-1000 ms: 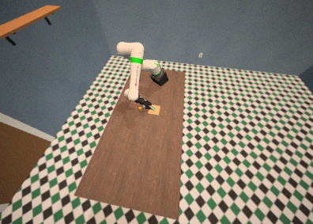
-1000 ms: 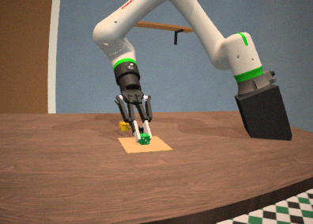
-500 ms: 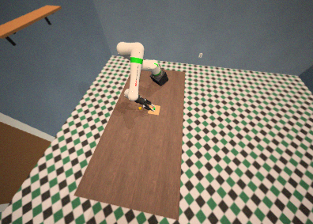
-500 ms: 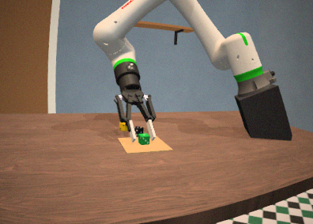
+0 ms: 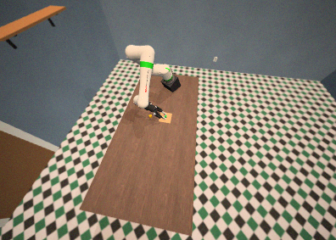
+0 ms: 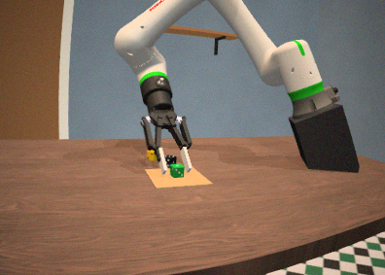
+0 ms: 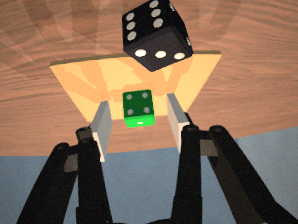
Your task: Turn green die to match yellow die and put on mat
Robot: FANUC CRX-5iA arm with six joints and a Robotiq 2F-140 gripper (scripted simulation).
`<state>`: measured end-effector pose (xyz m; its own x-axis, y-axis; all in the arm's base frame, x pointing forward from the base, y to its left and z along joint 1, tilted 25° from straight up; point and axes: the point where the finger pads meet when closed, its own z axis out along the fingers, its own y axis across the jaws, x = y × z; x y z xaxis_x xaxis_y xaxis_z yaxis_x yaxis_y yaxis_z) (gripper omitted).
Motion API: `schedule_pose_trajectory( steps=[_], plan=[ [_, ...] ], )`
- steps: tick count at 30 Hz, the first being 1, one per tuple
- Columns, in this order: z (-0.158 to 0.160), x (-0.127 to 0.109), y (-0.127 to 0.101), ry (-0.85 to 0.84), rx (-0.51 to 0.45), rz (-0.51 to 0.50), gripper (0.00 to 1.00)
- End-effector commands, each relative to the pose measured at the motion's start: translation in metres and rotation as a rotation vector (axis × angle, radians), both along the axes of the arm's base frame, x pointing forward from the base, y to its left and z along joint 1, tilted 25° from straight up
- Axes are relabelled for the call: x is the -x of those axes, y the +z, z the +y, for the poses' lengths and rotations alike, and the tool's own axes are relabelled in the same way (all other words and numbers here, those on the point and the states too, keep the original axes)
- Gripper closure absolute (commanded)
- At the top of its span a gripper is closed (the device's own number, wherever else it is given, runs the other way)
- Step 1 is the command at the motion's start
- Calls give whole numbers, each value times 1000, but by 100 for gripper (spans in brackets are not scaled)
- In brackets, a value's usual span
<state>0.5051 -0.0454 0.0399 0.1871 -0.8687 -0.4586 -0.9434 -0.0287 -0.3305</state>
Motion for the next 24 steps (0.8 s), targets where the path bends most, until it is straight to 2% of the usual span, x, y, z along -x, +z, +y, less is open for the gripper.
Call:
schedule_pose_trajectory(
  steps=[1, 10, 24],
  plan=[
    [0, 0, 0, 0, 0, 0, 60],
    [2, 2, 6, 0, 0, 0, 60],
    [12, 14, 41, 0, 0, 0, 60]
  ],
)
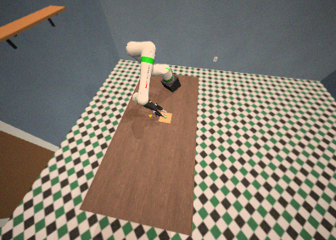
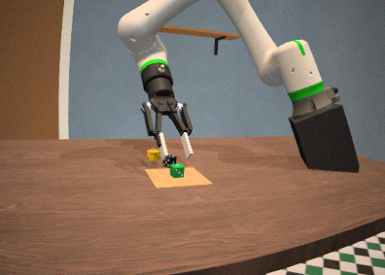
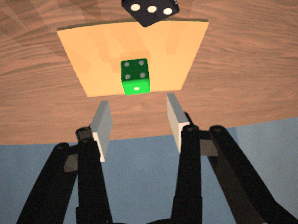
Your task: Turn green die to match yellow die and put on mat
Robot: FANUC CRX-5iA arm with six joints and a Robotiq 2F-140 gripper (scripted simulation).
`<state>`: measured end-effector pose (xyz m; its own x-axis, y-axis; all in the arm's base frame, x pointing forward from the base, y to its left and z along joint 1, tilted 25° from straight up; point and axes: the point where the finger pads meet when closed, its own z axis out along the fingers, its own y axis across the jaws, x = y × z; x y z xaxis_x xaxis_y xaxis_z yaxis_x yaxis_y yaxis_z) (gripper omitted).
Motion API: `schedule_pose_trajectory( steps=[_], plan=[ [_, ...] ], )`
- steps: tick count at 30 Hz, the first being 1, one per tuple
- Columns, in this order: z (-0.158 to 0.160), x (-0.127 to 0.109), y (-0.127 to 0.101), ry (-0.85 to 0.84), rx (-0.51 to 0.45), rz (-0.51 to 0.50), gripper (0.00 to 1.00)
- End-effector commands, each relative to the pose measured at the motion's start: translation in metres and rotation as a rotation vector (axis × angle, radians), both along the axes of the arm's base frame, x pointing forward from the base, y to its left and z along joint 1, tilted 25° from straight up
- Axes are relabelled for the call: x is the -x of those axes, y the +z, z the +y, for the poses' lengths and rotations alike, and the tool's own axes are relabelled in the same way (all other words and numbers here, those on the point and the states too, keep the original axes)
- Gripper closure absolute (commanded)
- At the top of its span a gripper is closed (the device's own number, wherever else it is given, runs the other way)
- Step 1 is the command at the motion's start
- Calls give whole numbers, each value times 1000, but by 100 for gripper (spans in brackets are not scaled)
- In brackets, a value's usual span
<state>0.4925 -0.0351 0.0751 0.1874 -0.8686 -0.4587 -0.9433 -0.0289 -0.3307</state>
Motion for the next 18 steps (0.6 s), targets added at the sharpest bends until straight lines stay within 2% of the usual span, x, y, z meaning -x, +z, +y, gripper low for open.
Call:
schedule_pose_trajectory(
  steps=[1, 9, 18],
  plan=[
    [2, 3, 8, 0, 0, 0, 60],
    [7, 9, 26, 0, 0, 0, 60],
    [8, 10, 28, 0, 1, 0, 60]
  ],
)
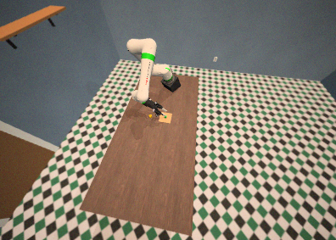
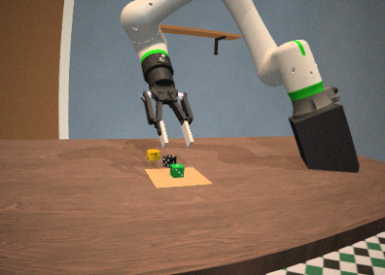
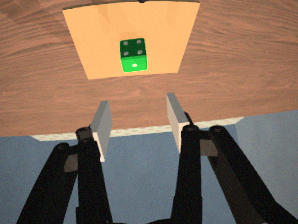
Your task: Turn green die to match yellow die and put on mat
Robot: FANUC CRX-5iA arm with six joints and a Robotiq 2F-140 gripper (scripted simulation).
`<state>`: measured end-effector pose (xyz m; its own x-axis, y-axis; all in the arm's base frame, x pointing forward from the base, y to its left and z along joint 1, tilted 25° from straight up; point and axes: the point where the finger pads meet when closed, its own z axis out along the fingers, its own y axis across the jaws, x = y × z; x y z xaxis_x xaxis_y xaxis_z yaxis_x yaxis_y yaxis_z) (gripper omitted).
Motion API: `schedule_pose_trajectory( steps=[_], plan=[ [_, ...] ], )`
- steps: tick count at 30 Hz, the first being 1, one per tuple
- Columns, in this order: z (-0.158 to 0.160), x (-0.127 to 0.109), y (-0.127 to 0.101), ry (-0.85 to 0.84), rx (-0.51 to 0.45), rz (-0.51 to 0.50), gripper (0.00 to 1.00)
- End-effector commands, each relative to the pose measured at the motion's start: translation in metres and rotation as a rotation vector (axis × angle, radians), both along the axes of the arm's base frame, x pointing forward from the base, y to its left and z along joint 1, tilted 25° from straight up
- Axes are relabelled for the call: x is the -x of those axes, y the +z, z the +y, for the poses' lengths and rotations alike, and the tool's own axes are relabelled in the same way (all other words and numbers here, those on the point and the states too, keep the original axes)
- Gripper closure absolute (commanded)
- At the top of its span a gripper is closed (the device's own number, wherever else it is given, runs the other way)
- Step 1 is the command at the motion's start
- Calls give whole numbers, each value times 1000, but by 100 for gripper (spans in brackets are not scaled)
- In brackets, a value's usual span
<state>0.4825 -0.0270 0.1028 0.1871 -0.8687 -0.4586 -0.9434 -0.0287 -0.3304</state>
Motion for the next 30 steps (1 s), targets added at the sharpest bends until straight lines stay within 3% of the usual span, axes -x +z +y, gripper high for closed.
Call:
schedule_pose_trajectory(
  steps=[1, 10, 20, 30],
  plan=[
    [0, 0, 0, -2, 5, 2, 60],
    [2, 2, -1, -80, 228, 2, 60],
    [6, 3, 1, -92, 263, -1, 60],
    [5, 5, -1, -157, 449, 8, 60]
  ],
)
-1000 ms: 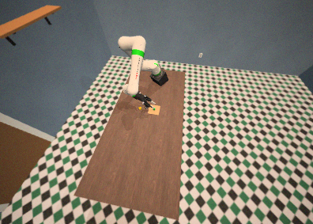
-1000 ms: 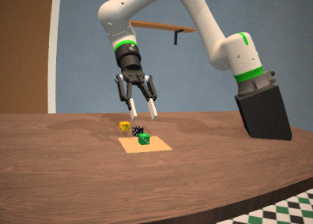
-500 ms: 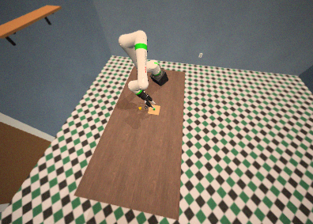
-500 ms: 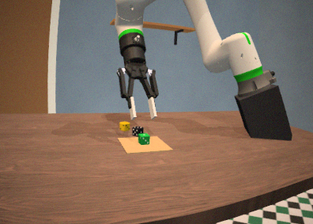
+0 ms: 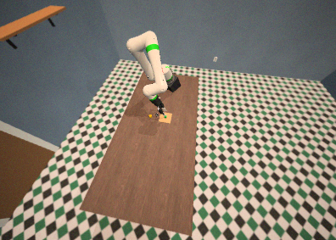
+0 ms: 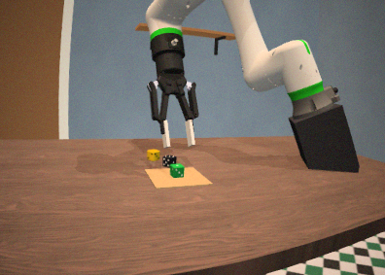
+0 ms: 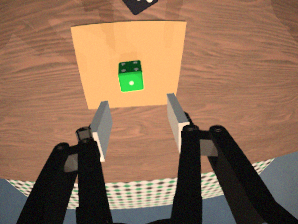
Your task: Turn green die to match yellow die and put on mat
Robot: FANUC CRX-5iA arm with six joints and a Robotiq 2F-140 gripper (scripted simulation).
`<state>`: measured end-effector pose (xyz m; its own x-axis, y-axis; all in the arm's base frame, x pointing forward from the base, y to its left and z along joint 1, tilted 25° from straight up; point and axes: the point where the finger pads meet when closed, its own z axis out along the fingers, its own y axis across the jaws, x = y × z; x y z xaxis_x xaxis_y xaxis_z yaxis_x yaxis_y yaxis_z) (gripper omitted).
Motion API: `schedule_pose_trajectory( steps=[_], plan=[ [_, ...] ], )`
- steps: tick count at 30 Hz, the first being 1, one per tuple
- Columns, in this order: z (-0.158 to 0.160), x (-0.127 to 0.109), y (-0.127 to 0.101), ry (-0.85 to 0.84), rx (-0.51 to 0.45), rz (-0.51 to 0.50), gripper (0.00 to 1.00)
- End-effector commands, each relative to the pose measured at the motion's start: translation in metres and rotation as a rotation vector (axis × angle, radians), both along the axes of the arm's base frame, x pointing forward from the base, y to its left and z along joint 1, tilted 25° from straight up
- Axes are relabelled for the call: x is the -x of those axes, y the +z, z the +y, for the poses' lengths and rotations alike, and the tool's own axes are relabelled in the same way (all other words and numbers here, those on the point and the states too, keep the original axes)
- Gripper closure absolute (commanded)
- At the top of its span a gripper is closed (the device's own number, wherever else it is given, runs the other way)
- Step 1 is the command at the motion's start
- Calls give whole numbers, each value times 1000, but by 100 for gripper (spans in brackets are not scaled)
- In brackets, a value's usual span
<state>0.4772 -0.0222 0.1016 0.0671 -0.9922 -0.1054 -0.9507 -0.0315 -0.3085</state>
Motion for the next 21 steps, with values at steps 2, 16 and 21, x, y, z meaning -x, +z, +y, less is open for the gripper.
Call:
schedule_pose_trajectory(
  steps=[2, 16, 21],
  plan=[
    [2, -1, 1, -36, 90, -11, 60],
    [8, 0, 0, -83, 234, -5, 60],
    [10, -1, 1, -110, 315, -15, 60]
  ],
)
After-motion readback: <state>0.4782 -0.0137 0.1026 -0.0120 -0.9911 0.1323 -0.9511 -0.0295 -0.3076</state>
